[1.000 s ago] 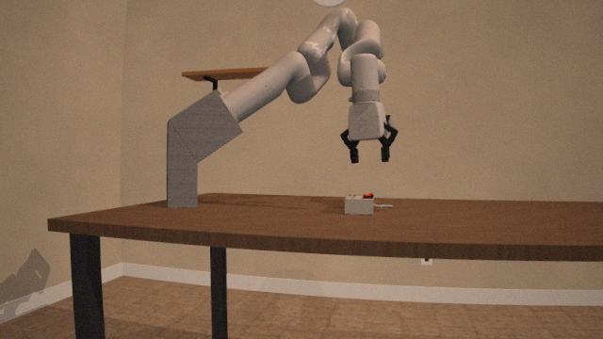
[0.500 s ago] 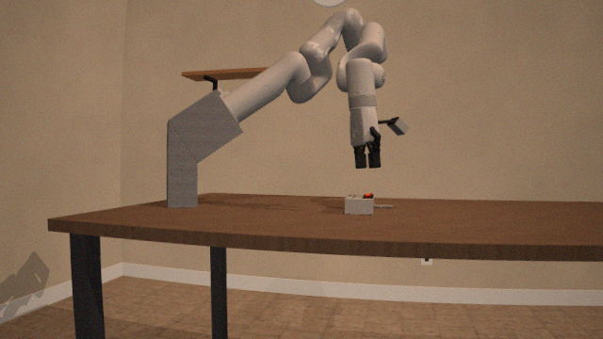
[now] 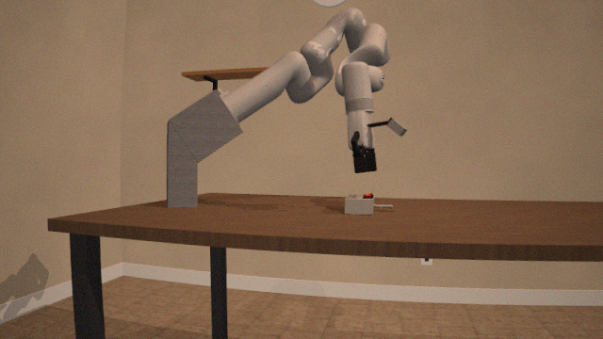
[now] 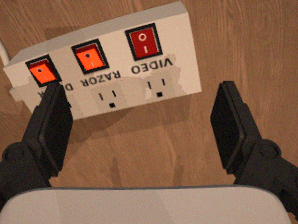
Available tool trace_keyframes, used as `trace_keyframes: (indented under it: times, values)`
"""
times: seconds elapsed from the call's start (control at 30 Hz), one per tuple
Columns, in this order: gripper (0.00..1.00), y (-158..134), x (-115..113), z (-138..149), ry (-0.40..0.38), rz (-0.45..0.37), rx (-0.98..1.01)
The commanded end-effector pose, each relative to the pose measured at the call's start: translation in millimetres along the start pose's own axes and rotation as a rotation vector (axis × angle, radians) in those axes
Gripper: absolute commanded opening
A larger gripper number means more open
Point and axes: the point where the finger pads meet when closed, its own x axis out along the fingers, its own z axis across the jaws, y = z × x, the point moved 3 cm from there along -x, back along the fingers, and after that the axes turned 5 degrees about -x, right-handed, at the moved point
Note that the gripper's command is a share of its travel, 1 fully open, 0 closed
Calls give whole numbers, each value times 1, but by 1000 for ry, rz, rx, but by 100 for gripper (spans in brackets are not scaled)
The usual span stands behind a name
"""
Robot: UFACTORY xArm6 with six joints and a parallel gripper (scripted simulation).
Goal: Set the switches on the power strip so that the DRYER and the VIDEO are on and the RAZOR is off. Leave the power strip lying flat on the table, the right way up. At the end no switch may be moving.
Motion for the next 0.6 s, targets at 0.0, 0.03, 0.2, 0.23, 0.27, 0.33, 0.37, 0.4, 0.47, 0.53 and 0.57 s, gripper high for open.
trace_keyframes:
  times: [0.0,0.03,0.2,0.23,0.27,0.33,0.37,0.4,0.47,0.53,0.57]
  values:
    - [100,1,2,2,-18,-21,277]
    - [100,1,2,2,-20,-21,325]
    - [100,0,3,3,-25,-19,468]
    - [100,0,3,3,-30,-20,608]
    - [100,0,3,3,-32,-20,646]
    - [100,0,3,3,-35,-21,722]
    - [100,0,3,3,-37,-23,768]
    - [100,0,3,3,-39,-25,814]
    - [100,1,3,3,-43,-30,907]
    - [0,1,3,3,-49,-37,998]
    - [0,1,3,3,-52,-42,1043]
